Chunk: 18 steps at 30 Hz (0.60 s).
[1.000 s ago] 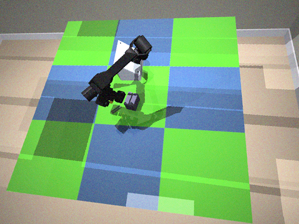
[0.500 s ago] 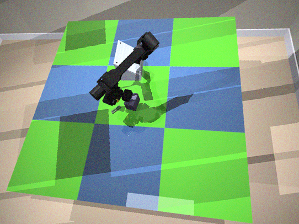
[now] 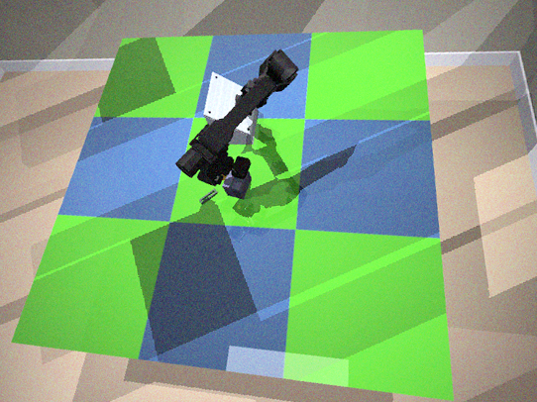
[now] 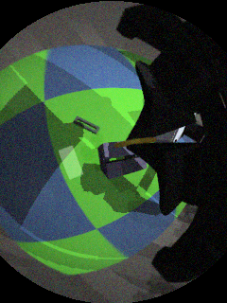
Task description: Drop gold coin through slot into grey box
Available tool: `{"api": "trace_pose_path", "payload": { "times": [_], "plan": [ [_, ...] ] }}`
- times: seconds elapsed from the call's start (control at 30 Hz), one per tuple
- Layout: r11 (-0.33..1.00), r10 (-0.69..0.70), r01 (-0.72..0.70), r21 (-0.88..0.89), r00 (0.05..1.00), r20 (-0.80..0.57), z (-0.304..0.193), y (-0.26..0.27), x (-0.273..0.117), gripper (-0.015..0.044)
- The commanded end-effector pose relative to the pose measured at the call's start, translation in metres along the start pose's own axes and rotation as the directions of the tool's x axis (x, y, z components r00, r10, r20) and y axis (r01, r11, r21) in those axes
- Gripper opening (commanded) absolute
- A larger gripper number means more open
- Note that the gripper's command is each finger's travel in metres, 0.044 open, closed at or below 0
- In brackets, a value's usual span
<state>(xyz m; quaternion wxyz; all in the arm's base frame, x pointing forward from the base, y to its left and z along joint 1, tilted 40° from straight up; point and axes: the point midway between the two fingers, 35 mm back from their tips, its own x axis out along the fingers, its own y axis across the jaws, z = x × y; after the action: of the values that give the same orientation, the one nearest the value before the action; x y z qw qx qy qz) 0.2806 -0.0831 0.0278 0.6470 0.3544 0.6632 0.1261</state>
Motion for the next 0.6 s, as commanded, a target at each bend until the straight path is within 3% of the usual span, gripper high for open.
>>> {"api": "trace_pose_path", "payload": {
  "times": [0.0,0.57],
  "plan": [
    [1.000,0.004,-0.004,0.000,1.000,0.005,-0.007,0.010,0.000,0.0000],
    [1.000,0.002,-0.002,-0.001,1.000,-0.002,-0.013,0.016,0.001,0.0000]
  ]
}}
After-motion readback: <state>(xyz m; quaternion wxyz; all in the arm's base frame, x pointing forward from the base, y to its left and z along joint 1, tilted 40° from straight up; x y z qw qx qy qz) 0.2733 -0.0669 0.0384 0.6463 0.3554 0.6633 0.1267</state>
